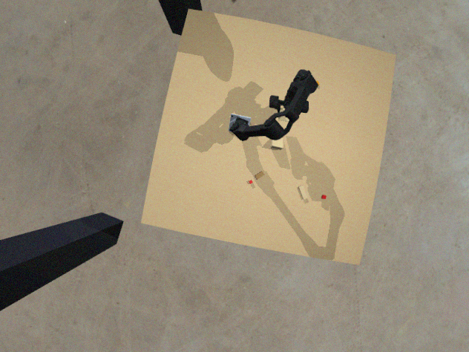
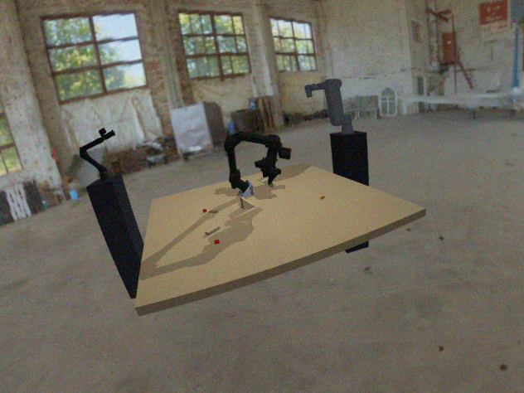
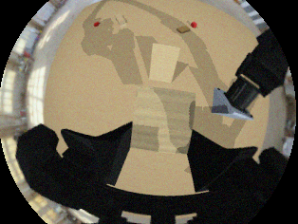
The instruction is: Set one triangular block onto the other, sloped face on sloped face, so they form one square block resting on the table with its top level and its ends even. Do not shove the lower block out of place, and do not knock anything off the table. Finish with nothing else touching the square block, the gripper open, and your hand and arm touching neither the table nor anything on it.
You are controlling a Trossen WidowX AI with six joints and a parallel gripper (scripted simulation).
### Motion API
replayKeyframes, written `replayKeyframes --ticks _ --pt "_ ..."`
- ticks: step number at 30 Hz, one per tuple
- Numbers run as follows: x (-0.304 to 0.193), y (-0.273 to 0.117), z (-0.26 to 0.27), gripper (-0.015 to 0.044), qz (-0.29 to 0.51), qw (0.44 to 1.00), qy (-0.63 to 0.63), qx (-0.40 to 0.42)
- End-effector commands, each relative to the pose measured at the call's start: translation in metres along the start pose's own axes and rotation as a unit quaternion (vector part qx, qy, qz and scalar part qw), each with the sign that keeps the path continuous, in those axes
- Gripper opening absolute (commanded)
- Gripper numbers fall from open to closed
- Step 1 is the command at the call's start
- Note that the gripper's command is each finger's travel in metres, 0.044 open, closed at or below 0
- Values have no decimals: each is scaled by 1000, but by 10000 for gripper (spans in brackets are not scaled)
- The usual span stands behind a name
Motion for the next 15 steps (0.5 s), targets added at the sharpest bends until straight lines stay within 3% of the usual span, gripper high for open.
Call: replayKeyframes --ticks 1,15 --pt "0 0 0 0 -4 1000 20 4" --pt "44 25 3 0 -12 1000 28 -1"
Point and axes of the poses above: the point midway between the two fingers, 35 mm back from their tips, its own y axis out along the fingers, its own z axis across the jaws, x = y × z, the point moved 6 cm from there along -y, back along the fingers, and after that the axes turned 2 degrees about -y, right-handed, at the moved point
